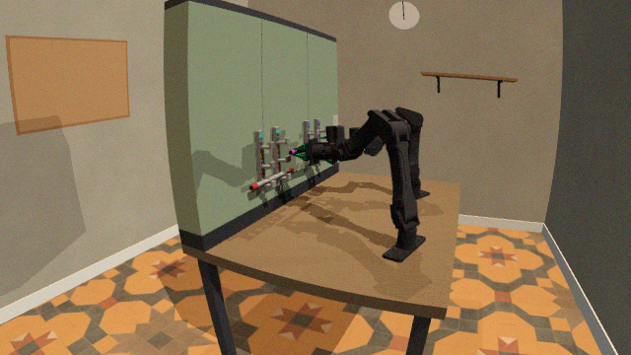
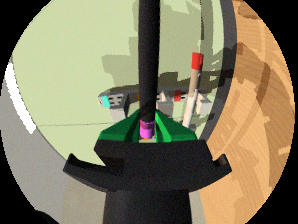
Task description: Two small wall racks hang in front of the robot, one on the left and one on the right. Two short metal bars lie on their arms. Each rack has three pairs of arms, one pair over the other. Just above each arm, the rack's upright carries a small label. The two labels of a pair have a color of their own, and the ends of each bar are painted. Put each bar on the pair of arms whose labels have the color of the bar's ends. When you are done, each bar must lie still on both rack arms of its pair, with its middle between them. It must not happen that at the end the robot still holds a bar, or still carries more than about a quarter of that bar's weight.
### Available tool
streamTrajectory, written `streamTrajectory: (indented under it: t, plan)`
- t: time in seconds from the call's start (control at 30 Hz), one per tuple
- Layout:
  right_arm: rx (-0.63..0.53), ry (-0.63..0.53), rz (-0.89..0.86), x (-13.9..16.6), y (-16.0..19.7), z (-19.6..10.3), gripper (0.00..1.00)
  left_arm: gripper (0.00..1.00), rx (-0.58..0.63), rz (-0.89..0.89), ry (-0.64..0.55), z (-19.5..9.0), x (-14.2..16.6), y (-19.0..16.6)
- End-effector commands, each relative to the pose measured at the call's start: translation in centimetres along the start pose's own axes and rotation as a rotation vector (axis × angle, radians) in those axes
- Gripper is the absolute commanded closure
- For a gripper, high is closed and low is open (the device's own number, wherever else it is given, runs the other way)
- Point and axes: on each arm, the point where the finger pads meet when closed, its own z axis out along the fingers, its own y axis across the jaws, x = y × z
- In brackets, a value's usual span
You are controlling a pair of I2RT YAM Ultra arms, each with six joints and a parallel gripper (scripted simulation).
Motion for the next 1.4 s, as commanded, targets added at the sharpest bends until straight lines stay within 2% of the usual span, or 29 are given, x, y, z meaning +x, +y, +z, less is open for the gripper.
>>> streamTrajectory:
  t: [0.0,0.93,1.37]
  plan:
    - [0.032,0.002,0.024,0.2,-1.5,0.5,0.0,1.0,-0.069,-0.053,0.001,0.1,0.1,2.2]
    - [0.032,0.002,0.024,0.2,-1.6,0.3,0.0,1.0,-0.069,-0.053,0.001,-0.1,0.0,1.2]
    - [0.032,0.002,0.024,0.1,-1.6,0.2,0.87,1.0,-0.069,-0.053,0.001,-0.2,-0.1,1.2]
